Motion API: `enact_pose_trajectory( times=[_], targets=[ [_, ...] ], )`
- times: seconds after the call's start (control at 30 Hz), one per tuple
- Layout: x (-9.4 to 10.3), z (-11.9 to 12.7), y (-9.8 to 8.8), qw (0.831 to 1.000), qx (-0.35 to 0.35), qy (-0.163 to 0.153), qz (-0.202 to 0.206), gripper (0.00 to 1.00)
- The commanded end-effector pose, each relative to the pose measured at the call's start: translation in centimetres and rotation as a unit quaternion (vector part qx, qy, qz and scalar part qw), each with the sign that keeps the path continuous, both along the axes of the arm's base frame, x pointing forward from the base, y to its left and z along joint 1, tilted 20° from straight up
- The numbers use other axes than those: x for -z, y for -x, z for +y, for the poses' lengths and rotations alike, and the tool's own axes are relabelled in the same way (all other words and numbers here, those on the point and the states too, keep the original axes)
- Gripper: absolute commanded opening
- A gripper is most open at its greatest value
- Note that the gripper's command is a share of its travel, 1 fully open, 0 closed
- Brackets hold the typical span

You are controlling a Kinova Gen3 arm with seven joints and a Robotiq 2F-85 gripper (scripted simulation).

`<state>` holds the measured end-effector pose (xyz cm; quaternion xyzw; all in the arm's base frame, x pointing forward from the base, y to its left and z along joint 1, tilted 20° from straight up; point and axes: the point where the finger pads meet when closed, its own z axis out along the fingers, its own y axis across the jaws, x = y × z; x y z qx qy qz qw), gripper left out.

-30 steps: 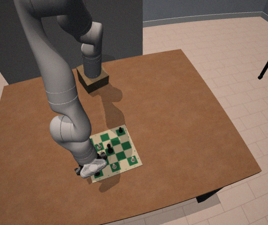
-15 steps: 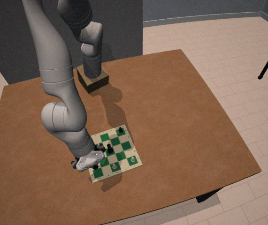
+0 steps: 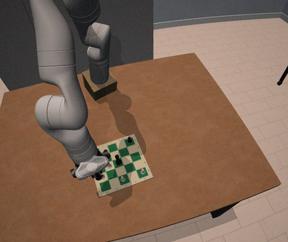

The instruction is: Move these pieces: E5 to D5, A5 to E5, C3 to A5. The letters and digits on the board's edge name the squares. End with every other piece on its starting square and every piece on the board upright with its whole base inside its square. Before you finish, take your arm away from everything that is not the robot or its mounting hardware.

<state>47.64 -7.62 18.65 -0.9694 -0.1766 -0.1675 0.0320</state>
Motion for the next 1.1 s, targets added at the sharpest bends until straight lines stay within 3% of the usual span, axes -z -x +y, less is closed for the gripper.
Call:
enact_pose_trajectory(
  times=[0.0, 0.13, 0.23, 0.4, 0.47, 0.6, 0.7, 0.8, 1.07],
  targets=[
    [-0.2, -0.1, 0.0, 1.0, 0.0, 0.001, -0.002, 0.0],
    [-0.1, -0.1, 0.1, 1.0, 0.001, 0.0, -0.002, 0.0],
    [0.3, -0.2, 1.2, 1.0, 0.009, -0.005, -0.001, 0.0],
    [2.1, -0.8, 6.2, 0.999, 0.047, -0.024, 0.002, 0.0],
    [2.1, -0.8, 6.2, 0.999, 0.047, -0.024, 0.002, 0.0],
    [3.7, -1.1, 11.1, 0.996, 0.085, -0.034, 0.007, 0.0],
    [4.5, -1.2, 13.5, 0.994, 0.105, -0.036, 0.011, 0.0],
    [4.7, -1.2, 14.3, 0.993, 0.111, -0.036, 0.013, 0.0],
    [4.7, -1.2, 14.3, 0.993, 0.111, -0.036, 0.013, 0.0]
  ],
)
